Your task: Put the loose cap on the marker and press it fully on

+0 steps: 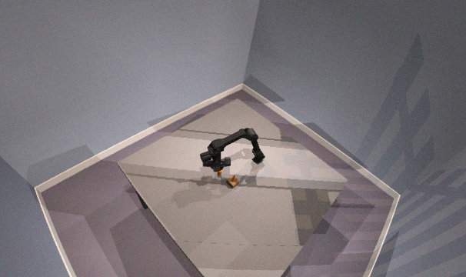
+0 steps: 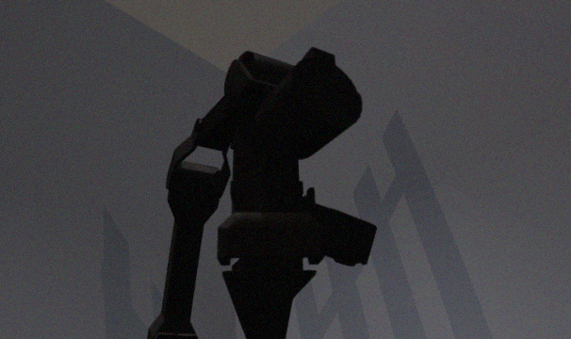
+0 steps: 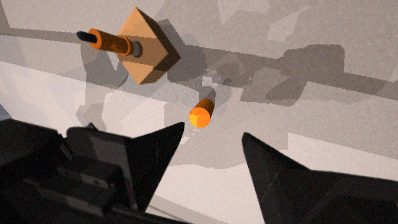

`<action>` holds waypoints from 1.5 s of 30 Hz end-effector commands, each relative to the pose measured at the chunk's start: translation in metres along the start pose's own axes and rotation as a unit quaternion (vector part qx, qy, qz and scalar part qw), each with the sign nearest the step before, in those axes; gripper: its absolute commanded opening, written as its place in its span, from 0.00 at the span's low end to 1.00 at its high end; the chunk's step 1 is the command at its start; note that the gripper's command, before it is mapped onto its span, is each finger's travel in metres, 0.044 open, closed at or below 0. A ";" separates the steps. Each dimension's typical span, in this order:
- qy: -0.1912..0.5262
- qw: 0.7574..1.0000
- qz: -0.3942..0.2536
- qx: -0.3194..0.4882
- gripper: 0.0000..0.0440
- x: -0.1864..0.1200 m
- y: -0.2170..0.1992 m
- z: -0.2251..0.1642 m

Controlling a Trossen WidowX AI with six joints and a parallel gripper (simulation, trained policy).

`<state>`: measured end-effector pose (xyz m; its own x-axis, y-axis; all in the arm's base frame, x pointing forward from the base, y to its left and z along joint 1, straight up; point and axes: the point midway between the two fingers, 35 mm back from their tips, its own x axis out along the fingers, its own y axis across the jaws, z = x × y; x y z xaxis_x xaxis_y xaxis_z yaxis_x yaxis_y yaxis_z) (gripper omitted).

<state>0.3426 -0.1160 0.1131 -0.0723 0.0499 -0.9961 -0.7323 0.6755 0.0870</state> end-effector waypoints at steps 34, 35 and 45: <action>0.020 0.995 0.021 -0.096 0.11 0.043 0.016 0.002; 0.020 0.995 0.014 -0.098 0.11 0.039 0.015 0.003; 0.012 0.992 -0.032 -0.124 0.13 -0.001 0.016 0.015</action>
<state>0.3381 -0.0982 0.1001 -0.0626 0.0073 -0.9980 -0.8655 0.4976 0.0579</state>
